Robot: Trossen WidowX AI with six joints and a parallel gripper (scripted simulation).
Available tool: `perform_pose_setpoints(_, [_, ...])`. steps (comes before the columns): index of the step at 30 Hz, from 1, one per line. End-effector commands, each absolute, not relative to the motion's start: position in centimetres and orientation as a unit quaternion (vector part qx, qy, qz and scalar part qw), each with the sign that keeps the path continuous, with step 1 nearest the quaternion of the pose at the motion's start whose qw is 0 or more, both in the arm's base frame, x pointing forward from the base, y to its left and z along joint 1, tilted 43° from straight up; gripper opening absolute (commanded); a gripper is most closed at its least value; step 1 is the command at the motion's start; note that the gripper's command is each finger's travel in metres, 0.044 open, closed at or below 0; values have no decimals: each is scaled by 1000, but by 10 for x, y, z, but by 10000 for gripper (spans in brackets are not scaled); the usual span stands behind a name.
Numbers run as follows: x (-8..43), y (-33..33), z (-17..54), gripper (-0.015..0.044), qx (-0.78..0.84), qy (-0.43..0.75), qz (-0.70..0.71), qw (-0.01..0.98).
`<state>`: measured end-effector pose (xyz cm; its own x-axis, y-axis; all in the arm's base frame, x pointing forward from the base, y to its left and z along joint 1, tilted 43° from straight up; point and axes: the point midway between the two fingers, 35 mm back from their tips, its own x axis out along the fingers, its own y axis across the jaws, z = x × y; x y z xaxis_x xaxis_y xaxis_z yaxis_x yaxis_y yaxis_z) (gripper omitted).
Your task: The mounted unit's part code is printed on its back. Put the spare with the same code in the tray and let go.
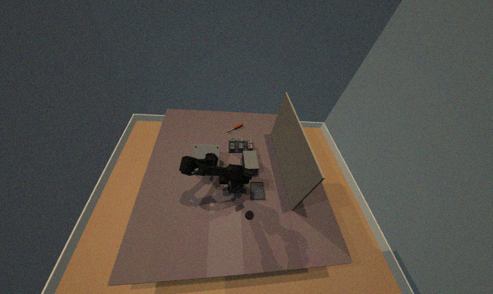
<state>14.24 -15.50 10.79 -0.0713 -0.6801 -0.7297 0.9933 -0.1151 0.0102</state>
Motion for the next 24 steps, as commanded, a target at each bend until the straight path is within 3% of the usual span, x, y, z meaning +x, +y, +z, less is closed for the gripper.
perform_pose_setpoints(1, [141,-160,100,300,299,265,-684,610])
perform_pose_setpoints(24, [134,-186,74,300,295,262,-685,612])
